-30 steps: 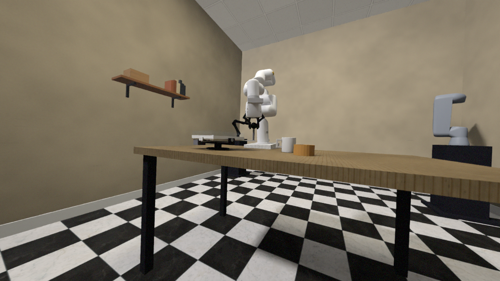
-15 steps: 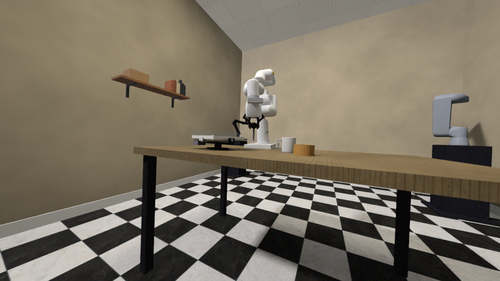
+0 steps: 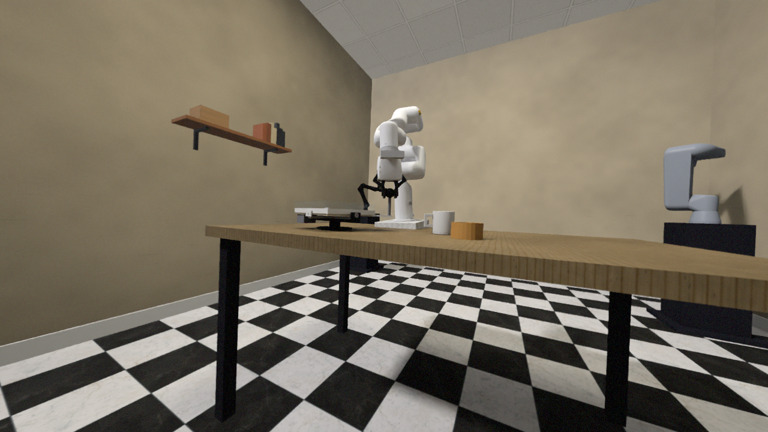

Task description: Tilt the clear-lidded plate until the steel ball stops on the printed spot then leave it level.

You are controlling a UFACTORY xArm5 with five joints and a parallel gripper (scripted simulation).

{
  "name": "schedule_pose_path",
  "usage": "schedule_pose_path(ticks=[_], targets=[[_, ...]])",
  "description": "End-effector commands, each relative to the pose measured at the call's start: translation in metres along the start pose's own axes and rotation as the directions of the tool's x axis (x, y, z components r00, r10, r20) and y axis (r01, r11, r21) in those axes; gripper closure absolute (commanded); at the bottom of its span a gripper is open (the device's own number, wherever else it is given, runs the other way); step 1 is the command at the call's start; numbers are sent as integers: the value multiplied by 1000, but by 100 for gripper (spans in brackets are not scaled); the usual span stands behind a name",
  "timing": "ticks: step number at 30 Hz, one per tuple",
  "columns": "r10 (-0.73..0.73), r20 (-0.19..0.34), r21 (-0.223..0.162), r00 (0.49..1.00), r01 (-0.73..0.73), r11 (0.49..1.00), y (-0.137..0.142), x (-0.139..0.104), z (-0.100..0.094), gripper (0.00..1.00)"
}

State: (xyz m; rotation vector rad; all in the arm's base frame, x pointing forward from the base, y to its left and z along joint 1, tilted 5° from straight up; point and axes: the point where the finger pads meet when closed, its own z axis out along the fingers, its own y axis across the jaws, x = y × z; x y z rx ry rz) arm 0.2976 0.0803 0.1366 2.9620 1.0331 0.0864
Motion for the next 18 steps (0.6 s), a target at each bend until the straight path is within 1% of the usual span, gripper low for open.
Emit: schedule_pose_path(ticks=[1,18], targets=[[-2,0,-1,1000,2,1000,0,0,0,100],[1,0,-1,1000,-1,1000,1,0,0,100]])
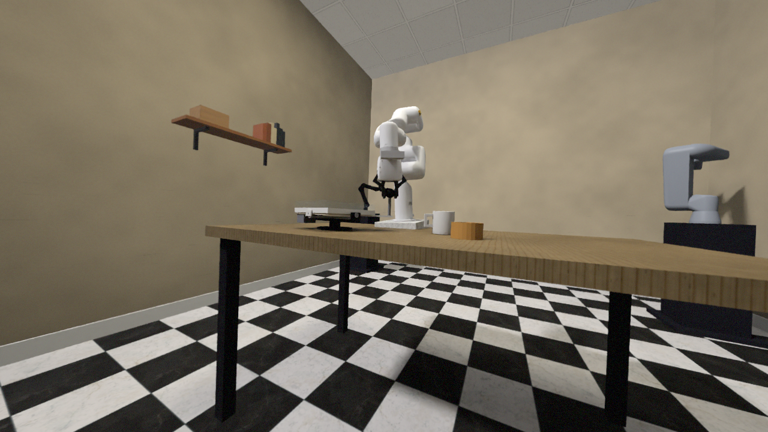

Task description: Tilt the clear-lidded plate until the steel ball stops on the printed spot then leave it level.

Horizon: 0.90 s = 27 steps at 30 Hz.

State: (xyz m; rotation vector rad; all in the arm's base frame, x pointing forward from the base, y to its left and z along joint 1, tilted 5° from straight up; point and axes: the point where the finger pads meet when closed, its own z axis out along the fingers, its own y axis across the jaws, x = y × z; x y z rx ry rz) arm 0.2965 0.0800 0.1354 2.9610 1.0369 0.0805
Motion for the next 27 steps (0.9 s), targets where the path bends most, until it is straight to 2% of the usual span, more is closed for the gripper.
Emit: schedule_pose_path(ticks=[1,27], targets=[[4,-4,-2,1000,-4,1000,1,2,-1,100],[14,-5,-3,1000,-14,1000,1,2,-1,100]])
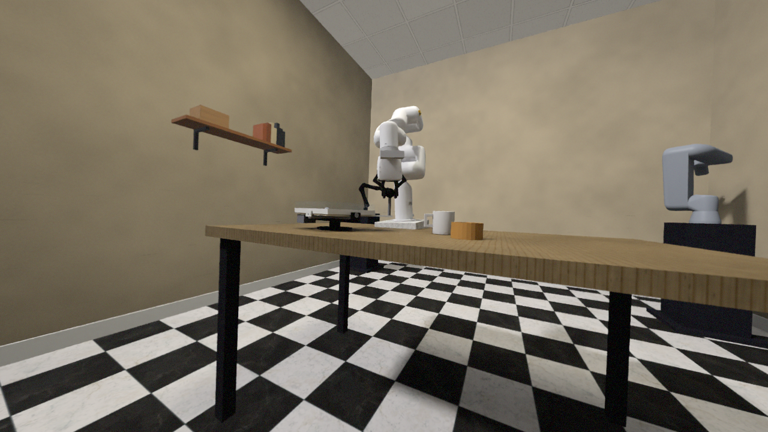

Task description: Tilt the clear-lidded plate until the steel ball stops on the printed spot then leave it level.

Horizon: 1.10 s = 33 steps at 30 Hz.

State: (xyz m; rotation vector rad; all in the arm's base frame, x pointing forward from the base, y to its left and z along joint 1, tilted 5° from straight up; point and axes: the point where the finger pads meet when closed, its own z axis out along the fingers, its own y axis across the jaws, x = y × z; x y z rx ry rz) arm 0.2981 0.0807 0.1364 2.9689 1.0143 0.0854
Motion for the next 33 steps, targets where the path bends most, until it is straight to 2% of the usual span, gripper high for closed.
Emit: schedule_pose_path(ticks=[1,33], targets=[[-2,-2,-1,1000,2,1000,1,0,0,100],[-7,-1,-1,1000,7,1000,1,0,0,100]])
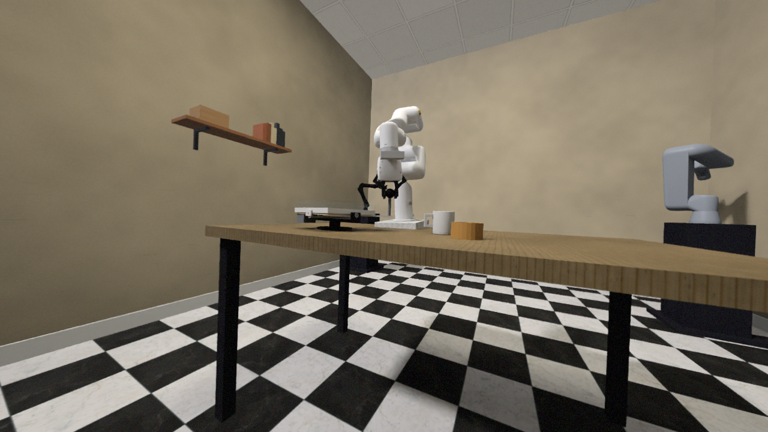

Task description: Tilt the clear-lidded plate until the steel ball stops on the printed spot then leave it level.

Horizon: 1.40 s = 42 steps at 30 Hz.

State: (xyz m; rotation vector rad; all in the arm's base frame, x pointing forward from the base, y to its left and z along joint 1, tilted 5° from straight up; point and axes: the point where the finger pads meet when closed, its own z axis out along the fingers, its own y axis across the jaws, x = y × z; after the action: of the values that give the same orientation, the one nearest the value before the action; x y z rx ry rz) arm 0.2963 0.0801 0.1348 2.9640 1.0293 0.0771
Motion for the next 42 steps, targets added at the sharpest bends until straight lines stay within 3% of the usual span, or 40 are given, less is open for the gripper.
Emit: schedule_pose_path(ticks=[1,42], targets=[[4,-6,-3,1000,-4,1000,1,2,-2,100],[-2,-6,-3,1000,2,1000,1,2,-2,100]])
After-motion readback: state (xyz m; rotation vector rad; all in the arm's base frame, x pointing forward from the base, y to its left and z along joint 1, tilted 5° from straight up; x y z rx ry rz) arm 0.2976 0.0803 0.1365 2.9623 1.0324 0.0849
